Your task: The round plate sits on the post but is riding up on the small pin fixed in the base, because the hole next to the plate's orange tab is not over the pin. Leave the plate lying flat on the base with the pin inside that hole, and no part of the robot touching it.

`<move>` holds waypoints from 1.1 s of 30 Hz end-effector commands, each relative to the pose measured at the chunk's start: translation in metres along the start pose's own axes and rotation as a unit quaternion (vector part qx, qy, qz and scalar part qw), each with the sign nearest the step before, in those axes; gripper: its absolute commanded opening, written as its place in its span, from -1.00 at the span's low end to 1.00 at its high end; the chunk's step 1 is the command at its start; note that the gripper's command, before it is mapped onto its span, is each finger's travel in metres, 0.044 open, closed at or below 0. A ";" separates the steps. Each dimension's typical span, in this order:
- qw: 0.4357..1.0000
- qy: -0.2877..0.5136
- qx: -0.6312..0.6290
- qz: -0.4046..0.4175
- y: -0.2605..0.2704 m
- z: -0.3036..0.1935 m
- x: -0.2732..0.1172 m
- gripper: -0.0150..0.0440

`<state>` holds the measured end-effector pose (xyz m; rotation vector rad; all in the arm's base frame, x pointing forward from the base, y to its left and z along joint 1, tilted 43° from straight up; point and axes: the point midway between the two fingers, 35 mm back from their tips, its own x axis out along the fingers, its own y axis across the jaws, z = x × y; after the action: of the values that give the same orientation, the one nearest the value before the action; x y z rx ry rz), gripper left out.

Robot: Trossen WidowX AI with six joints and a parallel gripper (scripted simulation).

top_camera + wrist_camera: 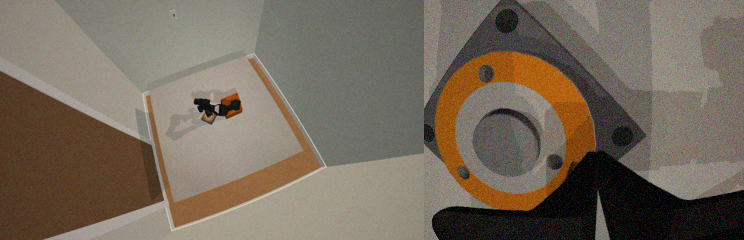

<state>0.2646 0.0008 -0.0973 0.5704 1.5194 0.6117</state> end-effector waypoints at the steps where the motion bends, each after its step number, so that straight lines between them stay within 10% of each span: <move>1: 1.000 0.002 -0.002 -0.002 0.001 -0.007 0.000 -0.49; 33: 1.000 0.003 -0.002 -0.002 0.006 -0.022 -0.046 -0.49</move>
<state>0.2442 -0.0199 -0.0673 0.5749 1.5277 0.6109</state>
